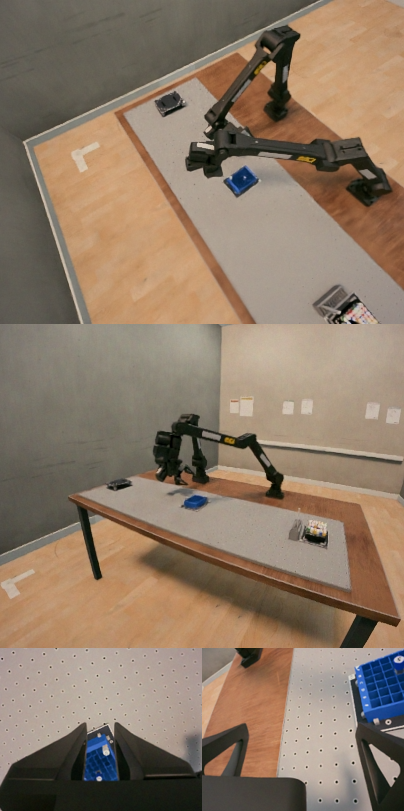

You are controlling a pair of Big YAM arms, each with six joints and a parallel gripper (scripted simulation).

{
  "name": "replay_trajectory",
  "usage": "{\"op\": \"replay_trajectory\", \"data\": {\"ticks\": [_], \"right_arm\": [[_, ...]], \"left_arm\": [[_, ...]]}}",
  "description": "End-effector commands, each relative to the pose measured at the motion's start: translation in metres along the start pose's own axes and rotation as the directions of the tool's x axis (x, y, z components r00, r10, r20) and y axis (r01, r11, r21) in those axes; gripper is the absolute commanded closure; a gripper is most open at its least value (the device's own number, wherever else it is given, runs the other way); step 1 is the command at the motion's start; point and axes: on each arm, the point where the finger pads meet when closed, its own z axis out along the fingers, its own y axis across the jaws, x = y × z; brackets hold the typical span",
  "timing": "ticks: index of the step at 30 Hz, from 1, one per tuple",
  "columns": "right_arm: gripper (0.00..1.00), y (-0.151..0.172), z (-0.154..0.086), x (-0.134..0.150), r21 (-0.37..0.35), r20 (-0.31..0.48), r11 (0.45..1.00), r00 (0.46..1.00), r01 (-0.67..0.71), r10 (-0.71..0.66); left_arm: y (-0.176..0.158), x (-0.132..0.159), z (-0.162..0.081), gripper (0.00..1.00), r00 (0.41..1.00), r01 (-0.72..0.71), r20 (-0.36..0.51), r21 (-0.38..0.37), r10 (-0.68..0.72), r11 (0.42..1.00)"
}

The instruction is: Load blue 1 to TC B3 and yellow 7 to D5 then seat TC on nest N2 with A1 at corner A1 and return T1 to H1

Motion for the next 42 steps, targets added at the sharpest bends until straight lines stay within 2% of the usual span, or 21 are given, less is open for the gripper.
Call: {"op": "replay_trajectory", "data": {"ticks": [1,2,3,5,12,13,15,16,17,18,19,27,28,29,32,33,34,35,40,41,42], "right_arm": [[0.00,-0.003,-0.004,-0.007,0.011,-0.001,1.000,1.000,0.020,-0.020],[0.00,-0.003,-0.004,-0.007,0.011,-0.001,1.000,1.000,0.020,-0.020],[0.00,-0.003,-0.004,-0.007,0.011,-0.001,1.000,1.000,0.020,-0.020],[0.00,-0.003,-0.004,-0.007,0.011,-0.001,1.000,1.000,0.020,-0.020],[0.00,-0.003,-0.004,-0.007,0.011,-0.001,1.000,1.000,0.020,-0.020],[0.00,-0.003,-0.004,-0.007,0.011,-0.001,1.000,1.000,0.020,-0.020],[0.00,-0.003,-0.004,-0.007,0.011,-0.001,1.000,1.000,0.020,-0.020],[0.00,-0.003,-0.004,-0.007,0.011,-0.001,1.000,1.000,0.020,-0.020],[0.00,-0.003,-0.004,-0.007,0.011,-0.001,1.000,1.000,0.020,-0.020],[0.00,-0.003,-0.004,-0.007,0.011,-0.001,1.000,1.000,0.020,-0.020],[0.00,-0.003,-0.004,-0.007,0.011,-0.001,1.000,1.000,0.020,-0.020],[0.00,-0.003,-0.004,-0.007,0.011,-0.001,1.000,1.000,0.020,-0.020],[0.00,-0.003,-0.004,-0.007,0.011,-0.001,1.000,1.000,0.020,-0.020],[0.00,-0.003,-0.004,-0.007,0.011,-0.001,1.000,1.000,0.020,-0.020],[0.00,-0.003,-0.004,-0.007,0.011,-0.001,1.000,1.000,0.020,-0.020],[0.00,-0.003,-0.004,-0.007,0.011,-0.001,1.000,1.000,0.020,-0.020],[0.00,-0.003,-0.004,-0.007,0.011,-0.001,1.000,1.000,0.020,-0.020],[0.00,-0.003,-0.004,-0.007,0.011,-0.001,1.000,1.000,0.020,-0.020],[0.00,-0.003,-0.004,-0.007,0.011,-0.001,1.000,1.000,0.020,-0.020],[0.00,-0.003,-0.004,-0.007,0.011,-0.001,1.000,1.000,0.020,-0.020],[0.00,-0.003,-0.004,-0.007,0.011,-0.001,1.000,1.000,0.020,-0.020]], "left_arm": [[0.007,0.008,0.019,0.76,0.998,0.027,-0.052,-0.023,-0.028,0.999],[0.013,0.005,-0.012,0.76,0.999,0.033,-0.012,-0.010,-0.033,0.999],[0.016,0.005,-0.022,0.76,1.000,0.011,-0.002,-0.006,-0.011,1.000],[0.022,0.000,-0.025,0.76,1.000,0.010,0.024,-0.001,-0.010,1.000],[0.041,0.003,-0.032,0.76,1.000,0.009,0.024,-0.003,-0.009,1.000],[0.043,0.005,0.004,0.76,1.000,0.012,-0.025,-0.012,-0.012,1.000],[0.043,0.005,0.004,0.76,1.000,0.012,-0.025,-0.012,-0.012,1.000],[0.049,0.013,0.003,0.76,0.997,0.056,-0.058,-0.037,-0.058,0.998],[0.052,0.014,0.002,0.76,0.997,0.058,-0.058,-0.038,-0.060,0.998],[0.053,0.012,-0.030,0.76,0.998,0.054,-0.017,-0.025,-0.054,0.998],[0.056,0.011,-0.038,0.76,0.999,0.034,-0.001,-0.020,-0.034,0.999],[0.080,0.013,-0.048,0.76,0.999,0.033,0.016,-0.019,-0.032,0.999],[0.085,0.021,-0.041,0.76,0.996,0.078,-0.027,-0.043,-0.080,0.996],[0.088,0.022,-0.051,0.76,0.997,0.079,-0.015,-0.041,-0.080,0.996],[0.091,0.020,-0.052,0.76,0.998,0.057,-0.003,-0.036,-0.057,0.998],[0.096,0.020,-0.018,0.76,0.997,0.058,-0.041,-0.041,-0.060,0.997],[0.098,0.020,-0.044,0.76,0.998,0.057,-0.007,-0.035,-0.057,0.998],[0.100,0.021,-0.056,0.76,0.998,0.056,0.008,-0.032,-0.056,0.998],[0.117,0.027,-0.063,0.76,0.998,0.056,0.008,-0.033,-0.056,0.998],[0.122,0.035,-0.057,0.76,0.994,0.102,-0.034,-0.057,-0.104,0.993],[0.125,0.035,-0.066,0.76,0.996,0.091,-0.018,-0.054,-0.092,0.994]]}}
